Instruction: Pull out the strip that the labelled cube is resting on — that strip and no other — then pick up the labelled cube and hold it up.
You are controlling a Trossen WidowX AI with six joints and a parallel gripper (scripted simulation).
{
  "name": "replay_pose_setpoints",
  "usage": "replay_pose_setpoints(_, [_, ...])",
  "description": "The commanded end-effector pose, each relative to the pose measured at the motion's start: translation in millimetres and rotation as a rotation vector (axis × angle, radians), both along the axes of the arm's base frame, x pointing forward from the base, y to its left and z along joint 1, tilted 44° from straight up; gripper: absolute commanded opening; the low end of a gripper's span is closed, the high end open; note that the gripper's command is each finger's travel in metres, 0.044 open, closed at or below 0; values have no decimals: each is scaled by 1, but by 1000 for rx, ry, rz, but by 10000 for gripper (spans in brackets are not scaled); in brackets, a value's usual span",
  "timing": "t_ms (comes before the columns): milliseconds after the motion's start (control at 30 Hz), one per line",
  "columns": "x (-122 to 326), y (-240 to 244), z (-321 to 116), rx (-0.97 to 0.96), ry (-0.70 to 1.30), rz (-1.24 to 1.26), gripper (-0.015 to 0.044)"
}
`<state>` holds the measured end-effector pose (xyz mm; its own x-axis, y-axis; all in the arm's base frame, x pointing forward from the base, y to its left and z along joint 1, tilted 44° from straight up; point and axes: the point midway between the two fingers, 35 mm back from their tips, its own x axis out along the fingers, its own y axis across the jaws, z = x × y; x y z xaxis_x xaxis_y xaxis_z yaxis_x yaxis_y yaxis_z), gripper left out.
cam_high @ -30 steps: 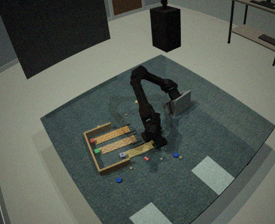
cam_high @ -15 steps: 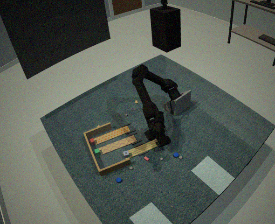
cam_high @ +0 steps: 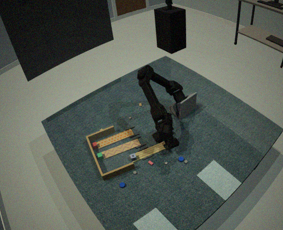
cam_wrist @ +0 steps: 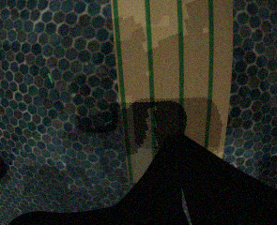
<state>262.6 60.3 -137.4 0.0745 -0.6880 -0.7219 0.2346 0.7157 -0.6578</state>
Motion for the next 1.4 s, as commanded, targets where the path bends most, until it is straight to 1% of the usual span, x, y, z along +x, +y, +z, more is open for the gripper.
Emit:
replay_pose_setpoints(0, [-15,-6,-4,-3,33,-19,0])
replay_pose_setpoints(433, [-32,-4,-7,-2,34,-19,0])
replay_pose_setpoints(1367, [-32,-4,-7,-2,34,-19,0])
